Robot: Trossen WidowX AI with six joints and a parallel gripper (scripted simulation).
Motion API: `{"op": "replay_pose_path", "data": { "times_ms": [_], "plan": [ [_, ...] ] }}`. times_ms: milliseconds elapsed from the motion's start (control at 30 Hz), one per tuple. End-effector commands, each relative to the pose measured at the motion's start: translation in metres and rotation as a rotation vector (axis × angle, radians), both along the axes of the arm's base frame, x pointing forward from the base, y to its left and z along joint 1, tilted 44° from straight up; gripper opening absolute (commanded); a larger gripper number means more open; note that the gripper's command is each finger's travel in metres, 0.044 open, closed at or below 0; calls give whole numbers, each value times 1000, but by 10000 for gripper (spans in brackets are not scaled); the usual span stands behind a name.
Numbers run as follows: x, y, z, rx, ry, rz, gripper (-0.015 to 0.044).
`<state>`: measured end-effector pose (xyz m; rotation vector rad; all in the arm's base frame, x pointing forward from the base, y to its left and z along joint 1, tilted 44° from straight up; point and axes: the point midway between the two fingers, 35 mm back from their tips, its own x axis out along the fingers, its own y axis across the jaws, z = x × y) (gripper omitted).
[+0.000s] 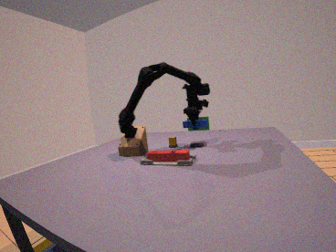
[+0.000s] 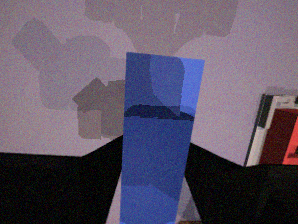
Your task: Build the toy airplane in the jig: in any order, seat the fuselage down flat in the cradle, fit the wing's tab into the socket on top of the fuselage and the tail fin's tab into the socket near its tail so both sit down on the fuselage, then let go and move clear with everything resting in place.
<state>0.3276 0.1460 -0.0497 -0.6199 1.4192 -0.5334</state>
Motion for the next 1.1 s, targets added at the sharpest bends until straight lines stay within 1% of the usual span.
{"op": "replay_pose_path", "data": {
  "times_ms": [0,300,567,1067],
  "plan": [
    [-3,9,11,-1,1,-8,0],
    [-7,16,26,-9,1,-19,0],
    [-3,-5,42,2,-57,-93,0],
    [5,-44,72,38,-249,-301,0]
  ]
}}
